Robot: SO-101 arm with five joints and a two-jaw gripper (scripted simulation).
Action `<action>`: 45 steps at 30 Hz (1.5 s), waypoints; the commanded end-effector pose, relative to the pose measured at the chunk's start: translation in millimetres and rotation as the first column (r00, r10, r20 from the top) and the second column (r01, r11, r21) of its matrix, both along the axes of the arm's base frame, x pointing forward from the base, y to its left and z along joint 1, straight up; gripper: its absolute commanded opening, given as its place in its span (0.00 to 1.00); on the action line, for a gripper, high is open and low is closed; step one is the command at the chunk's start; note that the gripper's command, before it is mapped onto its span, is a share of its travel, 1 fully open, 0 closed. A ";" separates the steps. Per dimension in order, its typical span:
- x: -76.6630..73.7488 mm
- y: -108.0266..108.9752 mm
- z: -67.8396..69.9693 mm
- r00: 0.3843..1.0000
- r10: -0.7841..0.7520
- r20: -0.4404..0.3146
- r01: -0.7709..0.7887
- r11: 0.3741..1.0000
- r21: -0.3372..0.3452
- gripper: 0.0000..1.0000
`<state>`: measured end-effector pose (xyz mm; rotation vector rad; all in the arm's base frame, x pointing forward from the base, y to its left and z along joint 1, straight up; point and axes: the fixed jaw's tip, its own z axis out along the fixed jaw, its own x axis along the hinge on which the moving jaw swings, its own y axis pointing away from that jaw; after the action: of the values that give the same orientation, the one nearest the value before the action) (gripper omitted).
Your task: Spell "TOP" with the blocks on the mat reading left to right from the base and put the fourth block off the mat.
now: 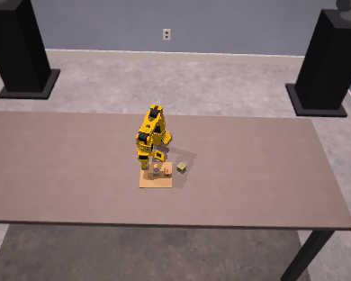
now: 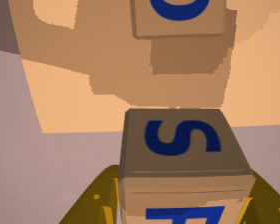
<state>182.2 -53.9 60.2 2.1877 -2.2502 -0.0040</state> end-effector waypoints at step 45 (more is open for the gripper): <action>11.1 -5.5 15.7 0.995 0.005 0.103 -0.002 1.000 -0.029 0.00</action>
<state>182.0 -54.6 60.2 2.1929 -2.2455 -0.0034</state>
